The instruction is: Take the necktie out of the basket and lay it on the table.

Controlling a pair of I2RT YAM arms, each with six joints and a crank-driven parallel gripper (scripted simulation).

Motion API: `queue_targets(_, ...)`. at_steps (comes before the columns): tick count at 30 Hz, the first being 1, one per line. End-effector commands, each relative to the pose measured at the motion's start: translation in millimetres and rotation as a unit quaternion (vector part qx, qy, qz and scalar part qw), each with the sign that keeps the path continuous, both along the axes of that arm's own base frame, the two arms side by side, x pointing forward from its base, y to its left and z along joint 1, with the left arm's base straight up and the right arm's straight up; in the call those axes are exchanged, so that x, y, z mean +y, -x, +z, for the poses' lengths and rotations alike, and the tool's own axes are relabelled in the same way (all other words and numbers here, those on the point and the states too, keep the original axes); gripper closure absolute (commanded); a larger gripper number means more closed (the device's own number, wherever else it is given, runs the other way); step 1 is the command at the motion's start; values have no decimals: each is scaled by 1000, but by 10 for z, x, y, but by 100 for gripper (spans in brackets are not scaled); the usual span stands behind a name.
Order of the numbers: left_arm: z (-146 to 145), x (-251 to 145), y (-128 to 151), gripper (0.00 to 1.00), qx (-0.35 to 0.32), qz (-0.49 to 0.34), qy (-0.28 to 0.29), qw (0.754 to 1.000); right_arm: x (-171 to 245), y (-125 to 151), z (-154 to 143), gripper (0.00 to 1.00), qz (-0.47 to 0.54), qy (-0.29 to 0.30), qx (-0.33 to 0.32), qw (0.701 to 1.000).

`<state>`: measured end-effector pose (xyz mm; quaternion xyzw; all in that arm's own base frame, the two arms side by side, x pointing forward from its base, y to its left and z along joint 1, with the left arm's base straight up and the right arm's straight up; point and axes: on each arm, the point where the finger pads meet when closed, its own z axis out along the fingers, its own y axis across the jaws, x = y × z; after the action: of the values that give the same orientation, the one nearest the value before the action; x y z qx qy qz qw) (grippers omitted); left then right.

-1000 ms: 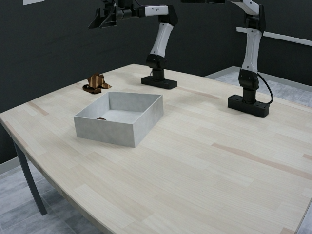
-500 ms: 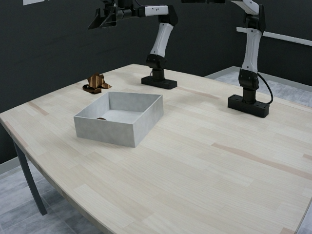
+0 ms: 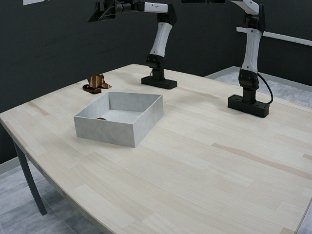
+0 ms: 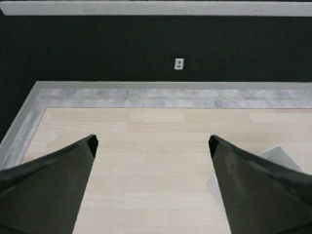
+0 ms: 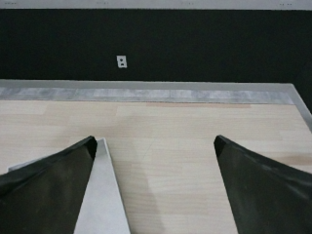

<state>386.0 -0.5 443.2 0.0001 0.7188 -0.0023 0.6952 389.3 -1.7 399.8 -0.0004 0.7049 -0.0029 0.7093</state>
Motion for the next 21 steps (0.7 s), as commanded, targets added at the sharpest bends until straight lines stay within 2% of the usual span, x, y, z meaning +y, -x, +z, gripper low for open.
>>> queue_targets(1, 73, 0, 5, 0, -4, 0, 0, 1000, -5, 23, 186, 0, -3, 0, 0, 1000)
queue_targets(9, 73, 0, 5, 0, -4, 0, 0, 1000, -7, 22, 434, 0, -3, 0, 0, 1000)
queue_targets(21, 73, 0, 5, 0, -4, 0, 0, 1000, -3, 22, 625, 0, -3, 0, 0, 1000)
